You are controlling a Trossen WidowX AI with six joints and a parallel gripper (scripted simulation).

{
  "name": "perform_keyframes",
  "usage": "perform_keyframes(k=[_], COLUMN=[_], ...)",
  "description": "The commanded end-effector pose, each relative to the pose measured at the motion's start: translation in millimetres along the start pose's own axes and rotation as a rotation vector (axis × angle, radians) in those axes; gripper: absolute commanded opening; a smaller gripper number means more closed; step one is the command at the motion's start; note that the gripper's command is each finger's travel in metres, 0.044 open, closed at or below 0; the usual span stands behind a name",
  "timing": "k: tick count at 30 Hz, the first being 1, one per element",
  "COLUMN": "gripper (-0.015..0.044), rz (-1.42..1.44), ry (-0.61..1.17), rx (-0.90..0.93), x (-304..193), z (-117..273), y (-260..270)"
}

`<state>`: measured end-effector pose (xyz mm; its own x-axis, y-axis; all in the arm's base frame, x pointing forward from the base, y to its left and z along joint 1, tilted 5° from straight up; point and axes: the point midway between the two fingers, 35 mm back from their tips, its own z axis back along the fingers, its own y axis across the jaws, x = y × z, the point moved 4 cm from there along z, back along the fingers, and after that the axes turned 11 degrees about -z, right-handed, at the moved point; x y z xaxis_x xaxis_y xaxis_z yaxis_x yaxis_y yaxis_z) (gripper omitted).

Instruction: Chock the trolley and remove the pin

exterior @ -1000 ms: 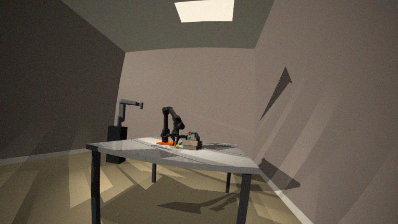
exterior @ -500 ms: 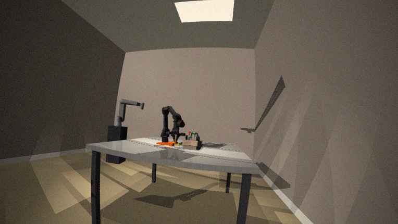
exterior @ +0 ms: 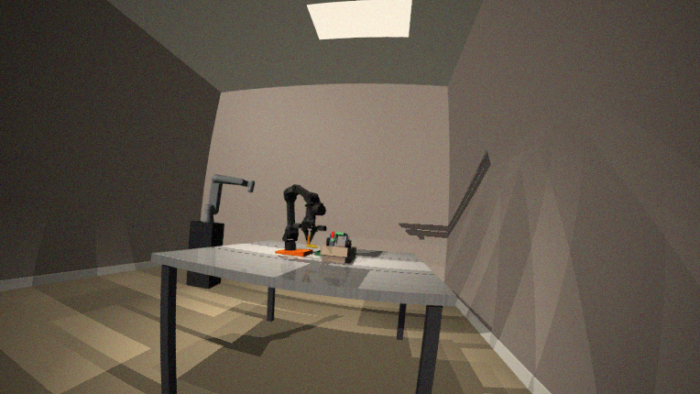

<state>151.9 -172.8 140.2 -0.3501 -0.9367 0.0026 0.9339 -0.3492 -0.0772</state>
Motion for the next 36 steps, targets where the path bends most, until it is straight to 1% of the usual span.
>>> perform_keyframes(k=[1,21,29,36], gripper=[0.0,0.0,0.0,0.0], rz=[-0.006,-0.006,0.015,0.24], ry=[-0.009,-0.009,-0.009,-0.009], rx=[0.007,0.007,0.007,0.006], x=[0.7,4.4,4.6,4.7], z=[14.4,75.9,77.6,77.7], y=[0.5,3.1,3.3,3.2])
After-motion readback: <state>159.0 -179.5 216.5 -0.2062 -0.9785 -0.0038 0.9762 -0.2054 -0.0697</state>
